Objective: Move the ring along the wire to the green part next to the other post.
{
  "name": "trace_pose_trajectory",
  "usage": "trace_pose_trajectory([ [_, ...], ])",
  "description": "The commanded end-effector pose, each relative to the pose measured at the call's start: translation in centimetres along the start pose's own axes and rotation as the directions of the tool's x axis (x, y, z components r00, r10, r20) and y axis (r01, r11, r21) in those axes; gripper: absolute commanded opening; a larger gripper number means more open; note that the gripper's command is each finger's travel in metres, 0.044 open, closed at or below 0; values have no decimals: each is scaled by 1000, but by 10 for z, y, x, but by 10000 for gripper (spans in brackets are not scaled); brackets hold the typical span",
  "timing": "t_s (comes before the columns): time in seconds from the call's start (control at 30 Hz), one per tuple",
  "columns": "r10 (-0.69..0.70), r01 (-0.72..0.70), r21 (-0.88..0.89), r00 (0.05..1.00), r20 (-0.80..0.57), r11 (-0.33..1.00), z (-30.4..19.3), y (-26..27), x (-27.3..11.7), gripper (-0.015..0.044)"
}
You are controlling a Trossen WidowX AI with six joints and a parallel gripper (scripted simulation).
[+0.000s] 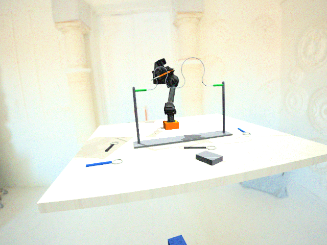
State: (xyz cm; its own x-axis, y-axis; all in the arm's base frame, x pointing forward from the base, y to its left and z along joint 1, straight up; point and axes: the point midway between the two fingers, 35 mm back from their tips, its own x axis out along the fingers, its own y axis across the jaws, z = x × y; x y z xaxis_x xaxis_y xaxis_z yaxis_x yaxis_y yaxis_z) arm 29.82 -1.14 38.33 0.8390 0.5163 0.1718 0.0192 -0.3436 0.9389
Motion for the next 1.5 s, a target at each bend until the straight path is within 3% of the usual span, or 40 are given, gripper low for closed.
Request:
trace_pose_trajectory([
  [0.0,-11,11,-34,1000,-4,999,-1,3,0,-150],
  [0.87,-188,183,-409,982,29,894,6,-25,-4,-150],
  [1.47,-315,303,-671,943,109,677,21,-46,-11,-150],
])
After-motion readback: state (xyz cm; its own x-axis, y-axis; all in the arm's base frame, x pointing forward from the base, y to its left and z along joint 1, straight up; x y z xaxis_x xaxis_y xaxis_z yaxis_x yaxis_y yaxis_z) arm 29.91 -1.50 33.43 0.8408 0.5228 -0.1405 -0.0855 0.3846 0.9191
